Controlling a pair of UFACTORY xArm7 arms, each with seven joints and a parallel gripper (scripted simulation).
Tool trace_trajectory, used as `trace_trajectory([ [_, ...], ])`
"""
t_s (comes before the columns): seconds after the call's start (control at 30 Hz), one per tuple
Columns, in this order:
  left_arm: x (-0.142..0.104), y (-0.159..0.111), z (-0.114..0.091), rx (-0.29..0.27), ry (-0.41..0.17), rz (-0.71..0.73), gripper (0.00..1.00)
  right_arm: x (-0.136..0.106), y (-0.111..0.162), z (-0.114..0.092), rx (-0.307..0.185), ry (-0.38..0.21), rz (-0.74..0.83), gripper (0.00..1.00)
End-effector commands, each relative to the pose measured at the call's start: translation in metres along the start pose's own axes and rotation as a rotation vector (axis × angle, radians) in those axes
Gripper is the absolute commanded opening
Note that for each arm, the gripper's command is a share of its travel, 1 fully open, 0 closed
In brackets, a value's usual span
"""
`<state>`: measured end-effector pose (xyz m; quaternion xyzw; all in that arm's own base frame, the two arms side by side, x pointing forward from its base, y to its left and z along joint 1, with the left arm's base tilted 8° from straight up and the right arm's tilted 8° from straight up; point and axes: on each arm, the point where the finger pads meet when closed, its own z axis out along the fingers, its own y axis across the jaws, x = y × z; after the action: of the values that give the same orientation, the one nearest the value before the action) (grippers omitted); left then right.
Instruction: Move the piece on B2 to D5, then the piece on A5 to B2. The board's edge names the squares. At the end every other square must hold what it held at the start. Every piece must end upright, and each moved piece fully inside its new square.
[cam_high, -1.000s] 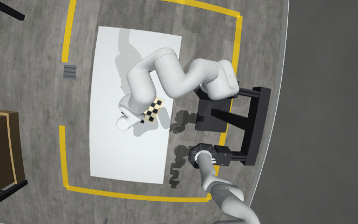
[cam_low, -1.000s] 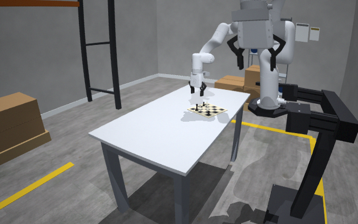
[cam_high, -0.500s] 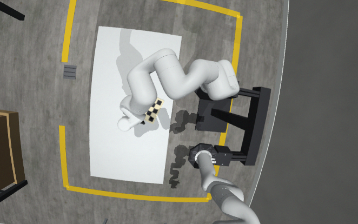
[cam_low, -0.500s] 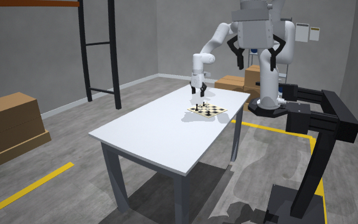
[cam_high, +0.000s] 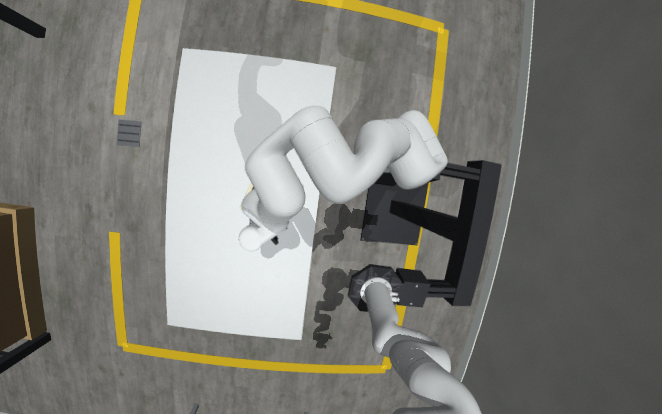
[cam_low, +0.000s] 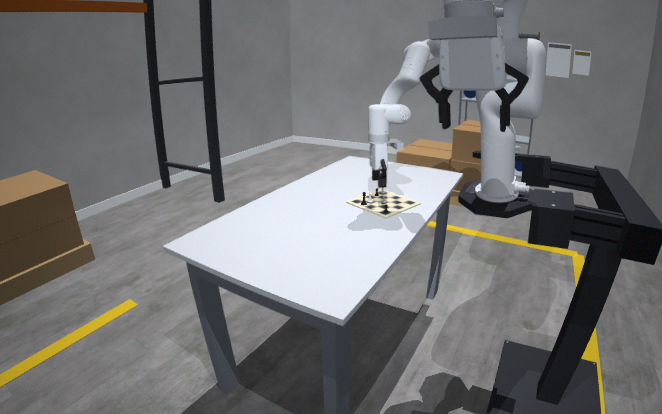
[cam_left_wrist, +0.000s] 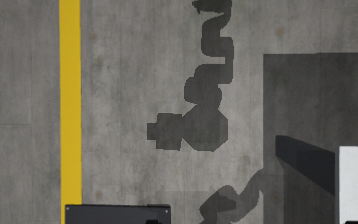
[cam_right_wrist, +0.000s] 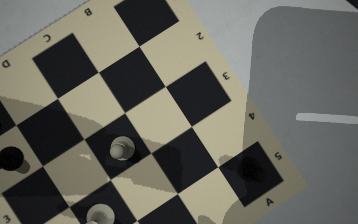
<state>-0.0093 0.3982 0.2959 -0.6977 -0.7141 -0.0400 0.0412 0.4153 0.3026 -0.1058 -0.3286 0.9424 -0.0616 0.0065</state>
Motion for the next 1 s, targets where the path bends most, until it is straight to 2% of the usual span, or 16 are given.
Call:
trace_trajectory([
  [0.0,0.001,0.0,-0.002,0.0,0.005,0.0,1.0,0.01,0.014,0.002,0.019,-0.021,0.166,1.0],
  [0.17,0.001,0.0,-0.002,0.0,0.005,0.0,1.0,0.021,0.026,0.004,0.022,-0.027,0.323,1.0],
  [0.33,0.001,0.0,-0.002,0.0,0.005,0.0,1.0,0.022,0.026,0.004,0.022,-0.027,0.334,1.0],
  [0.37,0.001,0.0,-0.002,0.0,0.005,0.0,1.0,0.022,0.026,0.004,0.022,-0.027,0.334,0.35],
  [0.97,0.001,0.0,-0.002,0.0,0.005,0.0,1.0,0.022,0.026,0.004,0.022,-0.027,0.334,0.35],
])
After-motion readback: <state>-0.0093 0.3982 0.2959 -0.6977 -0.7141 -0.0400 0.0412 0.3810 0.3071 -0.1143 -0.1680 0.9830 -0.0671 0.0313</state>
